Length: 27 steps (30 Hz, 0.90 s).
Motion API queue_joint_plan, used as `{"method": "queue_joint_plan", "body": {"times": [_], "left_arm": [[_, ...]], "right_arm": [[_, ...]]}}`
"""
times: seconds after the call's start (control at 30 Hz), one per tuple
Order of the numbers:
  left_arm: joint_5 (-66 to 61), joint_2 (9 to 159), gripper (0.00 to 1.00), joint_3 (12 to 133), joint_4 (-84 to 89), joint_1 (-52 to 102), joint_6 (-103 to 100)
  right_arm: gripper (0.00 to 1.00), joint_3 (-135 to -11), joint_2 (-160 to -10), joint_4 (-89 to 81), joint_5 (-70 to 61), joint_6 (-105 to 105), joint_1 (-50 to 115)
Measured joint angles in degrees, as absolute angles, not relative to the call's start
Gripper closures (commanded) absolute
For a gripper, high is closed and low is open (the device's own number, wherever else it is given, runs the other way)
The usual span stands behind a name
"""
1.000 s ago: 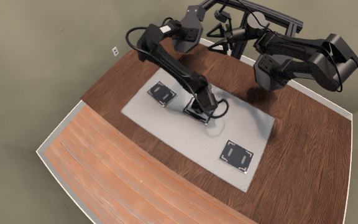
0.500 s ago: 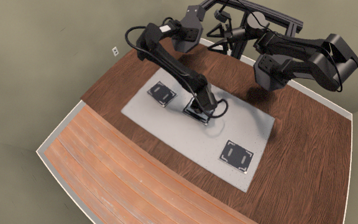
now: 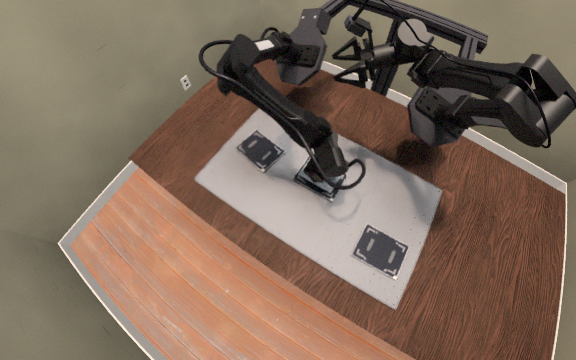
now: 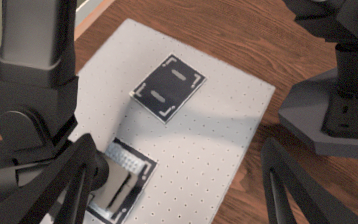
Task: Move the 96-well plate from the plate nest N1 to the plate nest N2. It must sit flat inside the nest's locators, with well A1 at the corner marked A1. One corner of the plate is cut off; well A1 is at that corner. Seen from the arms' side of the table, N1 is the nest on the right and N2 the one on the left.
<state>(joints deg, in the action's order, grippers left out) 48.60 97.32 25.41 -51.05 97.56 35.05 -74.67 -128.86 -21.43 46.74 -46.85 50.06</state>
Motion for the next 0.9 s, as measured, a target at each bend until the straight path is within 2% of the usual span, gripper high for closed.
{"method": "queue_joint_plan", "body": {"times": [0.9], "left_arm": [[48.6,97.3,0.00,25.4,-51.0,97.6,35.0]], "right_arm": [[0.22,-73.8,-128.9,-19.4,46.7,-48.0,50.1]]}}
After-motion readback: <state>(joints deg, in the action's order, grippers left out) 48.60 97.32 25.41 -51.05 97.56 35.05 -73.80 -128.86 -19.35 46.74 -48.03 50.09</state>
